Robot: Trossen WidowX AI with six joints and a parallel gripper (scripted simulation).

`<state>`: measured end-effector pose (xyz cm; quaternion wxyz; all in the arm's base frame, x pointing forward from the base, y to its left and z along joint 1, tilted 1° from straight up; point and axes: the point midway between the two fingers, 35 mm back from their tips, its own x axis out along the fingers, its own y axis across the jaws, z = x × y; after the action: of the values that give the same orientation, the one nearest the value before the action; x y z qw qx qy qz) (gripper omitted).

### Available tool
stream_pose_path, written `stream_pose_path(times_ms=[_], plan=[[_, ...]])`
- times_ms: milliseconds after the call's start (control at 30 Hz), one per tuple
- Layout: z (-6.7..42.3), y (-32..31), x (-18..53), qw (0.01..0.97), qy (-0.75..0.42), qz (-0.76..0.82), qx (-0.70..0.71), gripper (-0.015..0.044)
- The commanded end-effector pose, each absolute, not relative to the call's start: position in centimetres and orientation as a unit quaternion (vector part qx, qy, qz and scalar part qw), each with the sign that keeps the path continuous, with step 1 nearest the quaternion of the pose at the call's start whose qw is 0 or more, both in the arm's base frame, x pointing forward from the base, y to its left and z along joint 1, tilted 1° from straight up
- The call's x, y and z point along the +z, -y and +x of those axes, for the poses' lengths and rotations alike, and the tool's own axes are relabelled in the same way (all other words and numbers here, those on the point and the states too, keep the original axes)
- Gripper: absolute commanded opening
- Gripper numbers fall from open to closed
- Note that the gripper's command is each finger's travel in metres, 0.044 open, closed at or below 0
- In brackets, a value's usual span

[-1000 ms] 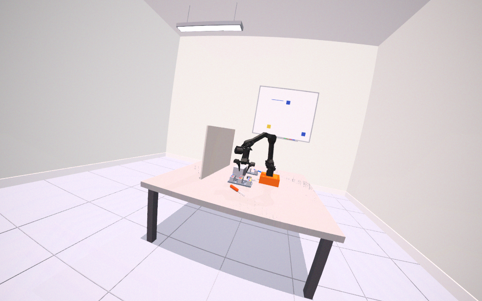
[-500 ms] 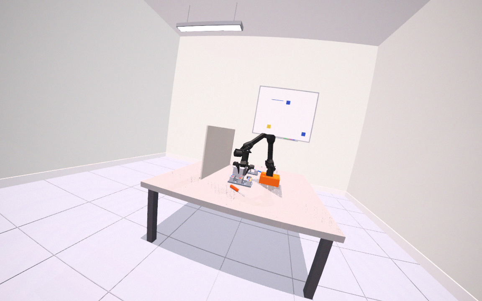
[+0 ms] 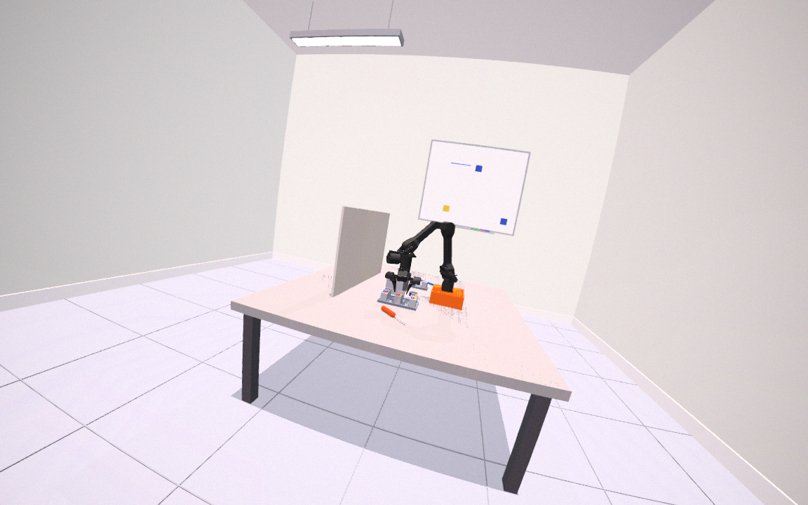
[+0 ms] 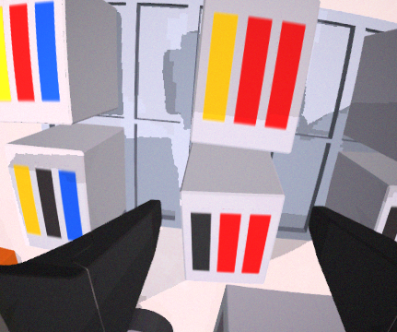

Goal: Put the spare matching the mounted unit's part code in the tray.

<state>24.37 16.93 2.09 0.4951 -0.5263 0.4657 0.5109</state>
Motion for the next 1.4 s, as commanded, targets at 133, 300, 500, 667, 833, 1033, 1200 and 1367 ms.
stream_pose_path(times_ms=[133,300,500,667,833,1033,1200,1367], plan=[[24.2,-16.7,0.5,0.491,-0.467,-0.529,0.512,0.03],[24.2,-16.6,-0.3,0.49,-0.467,-0.529,0.512,0.03],[24.2,-16.5,-0.7,0.49,-0.467,-0.529,0.512,0.03],[24.2,-16.5,-0.7,0.49,-0.467,-0.529,0.512,0.03],[24.2,-16.6,-0.6,0.493,-0.468,-0.526,0.511,0.0247],[24.2,-16.6,-0.6,0.493,-0.468,-0.526,0.511,0.0129],[24.2,-16.6,-0.6,0.493,-0.468,-0.526,0.511,0.0096],[24.2,-16.6,-0.6,0.493,-0.468,-0.526,0.511,0.0]])
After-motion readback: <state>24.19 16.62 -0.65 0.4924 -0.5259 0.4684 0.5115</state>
